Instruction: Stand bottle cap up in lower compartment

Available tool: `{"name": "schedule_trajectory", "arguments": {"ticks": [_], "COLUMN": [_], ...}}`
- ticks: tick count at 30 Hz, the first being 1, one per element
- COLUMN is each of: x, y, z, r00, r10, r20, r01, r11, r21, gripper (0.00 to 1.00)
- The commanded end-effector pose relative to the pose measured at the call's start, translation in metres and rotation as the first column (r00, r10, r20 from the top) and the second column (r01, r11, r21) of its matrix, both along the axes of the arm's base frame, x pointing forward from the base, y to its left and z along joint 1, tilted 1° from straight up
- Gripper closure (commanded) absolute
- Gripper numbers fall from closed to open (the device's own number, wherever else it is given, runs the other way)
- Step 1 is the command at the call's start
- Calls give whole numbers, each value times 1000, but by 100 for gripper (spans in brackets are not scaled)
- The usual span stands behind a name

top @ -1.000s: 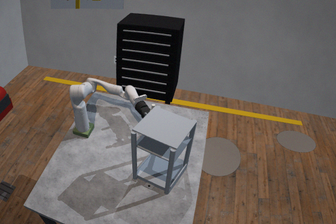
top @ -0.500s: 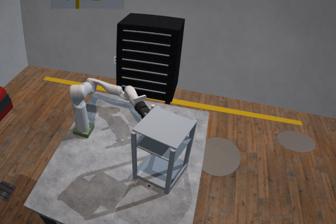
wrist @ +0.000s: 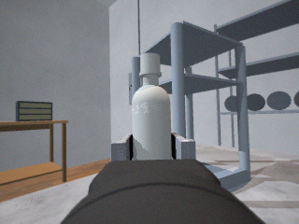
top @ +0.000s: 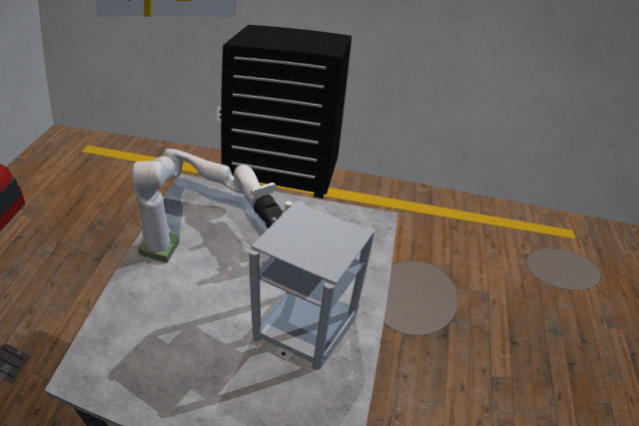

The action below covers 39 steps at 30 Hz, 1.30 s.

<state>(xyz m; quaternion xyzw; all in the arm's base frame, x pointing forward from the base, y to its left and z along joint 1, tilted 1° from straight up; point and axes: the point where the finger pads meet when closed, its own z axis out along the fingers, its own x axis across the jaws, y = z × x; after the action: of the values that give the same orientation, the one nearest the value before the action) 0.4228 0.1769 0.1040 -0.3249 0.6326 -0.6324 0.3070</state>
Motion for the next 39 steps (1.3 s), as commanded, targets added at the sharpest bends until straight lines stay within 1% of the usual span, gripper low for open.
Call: {"name": "schedule_trajectory", "arguments": {"ticks": [1, 12, 14, 29, 31, 39], "x": [-2, -5, -5, -11, -11, -15], "y": [-5, -34, -34, -84, -84, -112], "z": [2, 2, 2, 3, 3, 3], "r00": [1000, 1000, 1000, 1000, 1000, 1000], "r10": [-2, -2, -2, -2, -2, -2], "r20": [2, 2, 2, 2, 2, 2], "r01": [2, 2, 2, 2, 2, 2], "r11": [1000, 1000, 1000, 1000, 1000, 1000], "r21": [0, 0, 0, 0, 0, 0], "gripper": [100, 100, 100, 100, 100, 100]}}
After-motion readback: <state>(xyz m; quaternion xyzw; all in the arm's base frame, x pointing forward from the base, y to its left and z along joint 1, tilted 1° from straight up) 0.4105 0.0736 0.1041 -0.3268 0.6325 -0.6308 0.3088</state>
